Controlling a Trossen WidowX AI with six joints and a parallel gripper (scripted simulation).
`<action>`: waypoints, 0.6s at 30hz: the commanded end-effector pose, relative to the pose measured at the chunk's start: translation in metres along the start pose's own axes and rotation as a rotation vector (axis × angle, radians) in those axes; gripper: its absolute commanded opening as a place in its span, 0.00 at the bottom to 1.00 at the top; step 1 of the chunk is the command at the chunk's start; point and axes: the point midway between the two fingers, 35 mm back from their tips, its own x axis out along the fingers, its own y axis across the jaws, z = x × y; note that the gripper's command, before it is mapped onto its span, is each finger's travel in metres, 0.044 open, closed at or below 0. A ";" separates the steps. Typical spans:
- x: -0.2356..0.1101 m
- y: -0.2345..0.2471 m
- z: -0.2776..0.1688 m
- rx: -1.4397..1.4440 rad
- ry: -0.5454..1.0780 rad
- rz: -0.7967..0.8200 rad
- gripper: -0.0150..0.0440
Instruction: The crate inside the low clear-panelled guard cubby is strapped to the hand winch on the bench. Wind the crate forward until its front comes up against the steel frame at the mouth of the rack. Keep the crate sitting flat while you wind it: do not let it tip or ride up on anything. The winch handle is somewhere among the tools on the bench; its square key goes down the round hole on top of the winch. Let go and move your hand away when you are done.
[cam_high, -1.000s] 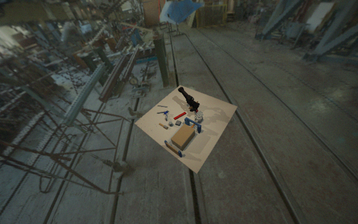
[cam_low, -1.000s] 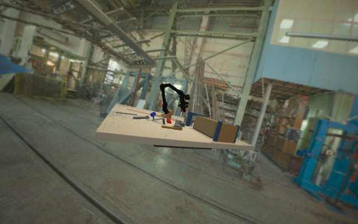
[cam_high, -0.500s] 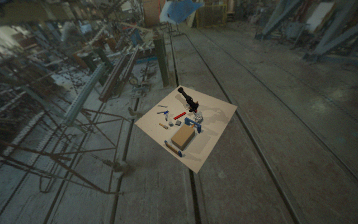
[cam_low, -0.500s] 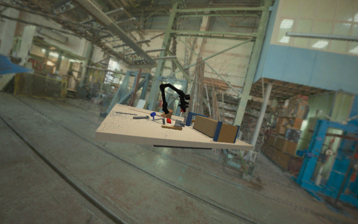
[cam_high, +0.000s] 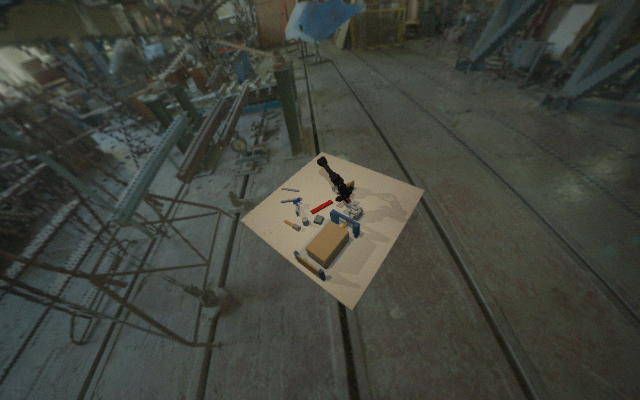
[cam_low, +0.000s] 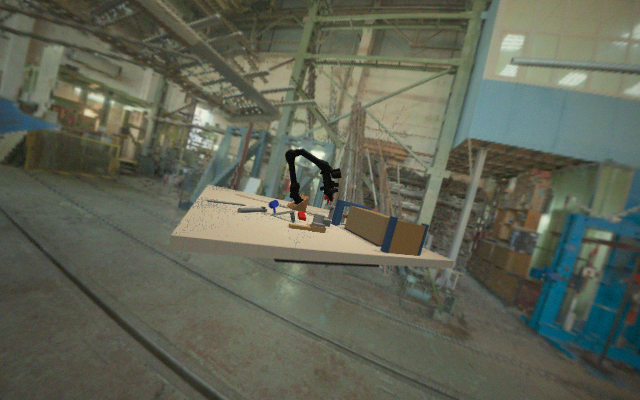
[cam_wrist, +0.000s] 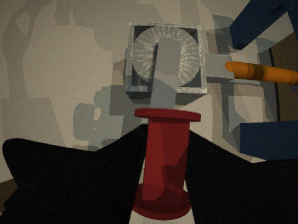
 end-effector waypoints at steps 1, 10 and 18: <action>0.002 -0.012 -0.001 0.008 0.009 -0.021 0.25; 0.003 -0.024 0.000 0.008 0.009 -0.022 0.25; 0.004 -0.035 0.003 0.008 0.009 -0.023 0.25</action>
